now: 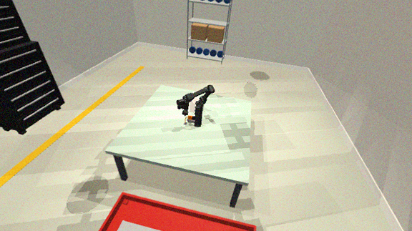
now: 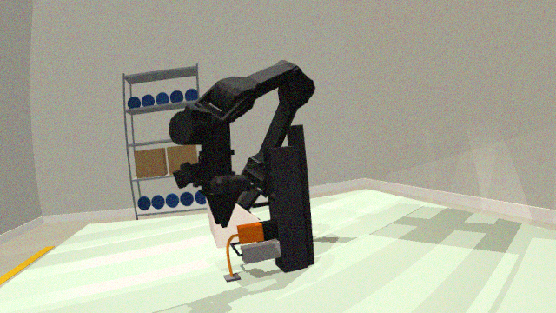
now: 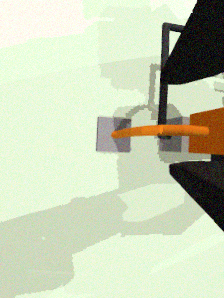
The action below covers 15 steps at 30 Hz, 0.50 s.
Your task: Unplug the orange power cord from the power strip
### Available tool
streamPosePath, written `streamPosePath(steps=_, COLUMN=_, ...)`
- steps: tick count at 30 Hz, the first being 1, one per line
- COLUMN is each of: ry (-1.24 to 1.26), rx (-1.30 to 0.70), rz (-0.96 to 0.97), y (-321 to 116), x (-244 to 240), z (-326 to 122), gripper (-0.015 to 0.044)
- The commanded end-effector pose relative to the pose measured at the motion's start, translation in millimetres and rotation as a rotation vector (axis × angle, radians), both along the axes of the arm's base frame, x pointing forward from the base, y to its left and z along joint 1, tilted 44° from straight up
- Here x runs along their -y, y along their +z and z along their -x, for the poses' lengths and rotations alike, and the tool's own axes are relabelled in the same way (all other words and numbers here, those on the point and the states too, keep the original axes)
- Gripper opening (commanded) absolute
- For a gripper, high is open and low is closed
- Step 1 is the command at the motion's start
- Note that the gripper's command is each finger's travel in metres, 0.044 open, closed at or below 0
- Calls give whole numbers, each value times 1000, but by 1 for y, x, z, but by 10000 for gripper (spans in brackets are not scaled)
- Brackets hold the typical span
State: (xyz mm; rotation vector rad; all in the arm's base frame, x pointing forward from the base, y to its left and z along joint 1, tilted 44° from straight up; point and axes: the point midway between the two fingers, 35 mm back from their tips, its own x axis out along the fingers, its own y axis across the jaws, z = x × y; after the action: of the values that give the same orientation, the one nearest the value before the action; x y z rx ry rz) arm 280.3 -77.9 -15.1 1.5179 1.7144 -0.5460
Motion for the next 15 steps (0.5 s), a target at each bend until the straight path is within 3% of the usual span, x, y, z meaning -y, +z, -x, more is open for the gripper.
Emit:
streamPosePath(steps=1, ry=-83, rx=-117, rz=-59, y=-3, x=-8, z=0, gripper=160)
streamPosePath(steps=15, ry=-83, rx=-118, rz=-59, y=3, x=-13, z=1, gripper=160)
